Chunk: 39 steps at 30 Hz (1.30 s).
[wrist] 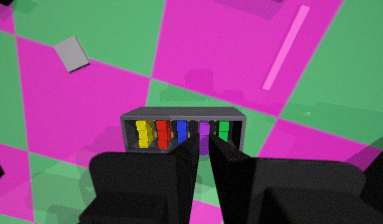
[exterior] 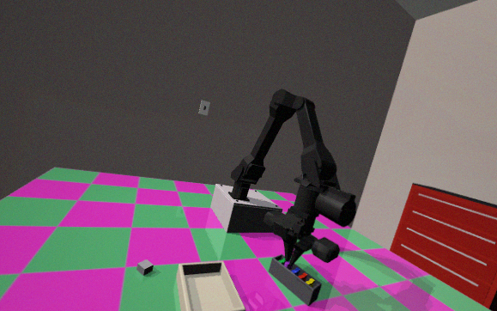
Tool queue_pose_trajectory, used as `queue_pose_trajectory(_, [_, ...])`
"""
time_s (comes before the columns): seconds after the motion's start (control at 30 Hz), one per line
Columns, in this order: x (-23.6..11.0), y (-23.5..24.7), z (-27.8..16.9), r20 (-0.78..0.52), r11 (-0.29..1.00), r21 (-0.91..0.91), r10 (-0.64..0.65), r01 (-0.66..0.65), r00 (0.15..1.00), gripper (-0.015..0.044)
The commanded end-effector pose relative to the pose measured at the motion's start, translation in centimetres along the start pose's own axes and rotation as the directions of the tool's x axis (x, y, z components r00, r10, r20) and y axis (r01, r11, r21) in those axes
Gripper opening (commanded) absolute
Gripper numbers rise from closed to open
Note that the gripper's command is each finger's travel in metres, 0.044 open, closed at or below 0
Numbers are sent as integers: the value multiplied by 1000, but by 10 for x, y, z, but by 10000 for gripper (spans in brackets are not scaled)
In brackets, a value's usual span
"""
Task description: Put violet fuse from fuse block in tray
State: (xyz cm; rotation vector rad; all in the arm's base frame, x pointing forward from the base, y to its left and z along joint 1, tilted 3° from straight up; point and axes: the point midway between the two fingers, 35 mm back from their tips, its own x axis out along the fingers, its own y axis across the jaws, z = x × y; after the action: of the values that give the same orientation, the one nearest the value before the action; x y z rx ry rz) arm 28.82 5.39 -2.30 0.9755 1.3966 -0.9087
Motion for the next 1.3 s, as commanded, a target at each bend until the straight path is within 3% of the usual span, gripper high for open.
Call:
queue_pose_trajectory(0.0, [-5,2,0,1,1000,-4,9,-9,1000,0])
queue_pose_trajectory(1.27, [-24,2,0,-1,1000,-5,9,-9,1000,0])
